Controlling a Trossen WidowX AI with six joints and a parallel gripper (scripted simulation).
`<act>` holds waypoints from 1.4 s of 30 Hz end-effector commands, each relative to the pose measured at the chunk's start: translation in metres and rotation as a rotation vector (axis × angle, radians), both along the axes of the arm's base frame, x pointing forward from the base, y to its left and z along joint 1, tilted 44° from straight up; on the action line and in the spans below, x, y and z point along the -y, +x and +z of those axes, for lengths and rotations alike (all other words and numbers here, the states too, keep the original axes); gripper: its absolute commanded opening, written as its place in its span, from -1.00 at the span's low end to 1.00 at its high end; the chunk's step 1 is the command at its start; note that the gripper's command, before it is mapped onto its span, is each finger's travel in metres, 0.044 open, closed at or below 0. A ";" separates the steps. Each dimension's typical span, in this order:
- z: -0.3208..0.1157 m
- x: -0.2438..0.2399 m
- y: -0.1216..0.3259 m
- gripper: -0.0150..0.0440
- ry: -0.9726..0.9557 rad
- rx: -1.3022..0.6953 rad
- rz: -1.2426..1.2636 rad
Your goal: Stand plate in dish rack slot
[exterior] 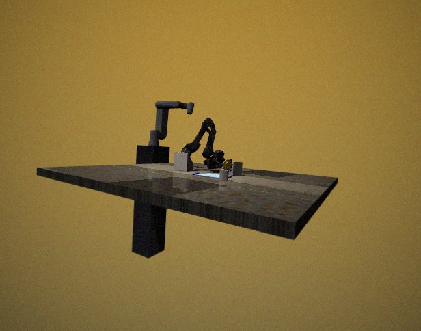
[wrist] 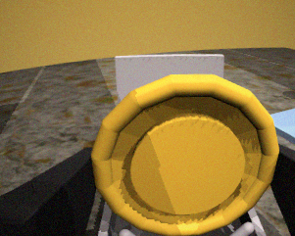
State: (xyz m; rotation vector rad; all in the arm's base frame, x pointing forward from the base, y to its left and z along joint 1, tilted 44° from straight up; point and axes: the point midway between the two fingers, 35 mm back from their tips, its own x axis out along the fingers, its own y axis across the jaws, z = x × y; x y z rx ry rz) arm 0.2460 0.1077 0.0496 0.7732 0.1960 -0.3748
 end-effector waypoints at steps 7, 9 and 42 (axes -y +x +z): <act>0.000 0.000 0.000 -0.14 0.001 0.000 0.000; 0.000 0.000 0.000 0.04 0.001 0.000 0.000; 0.080 0.070 0.014 0.86 -0.015 -0.002 -0.008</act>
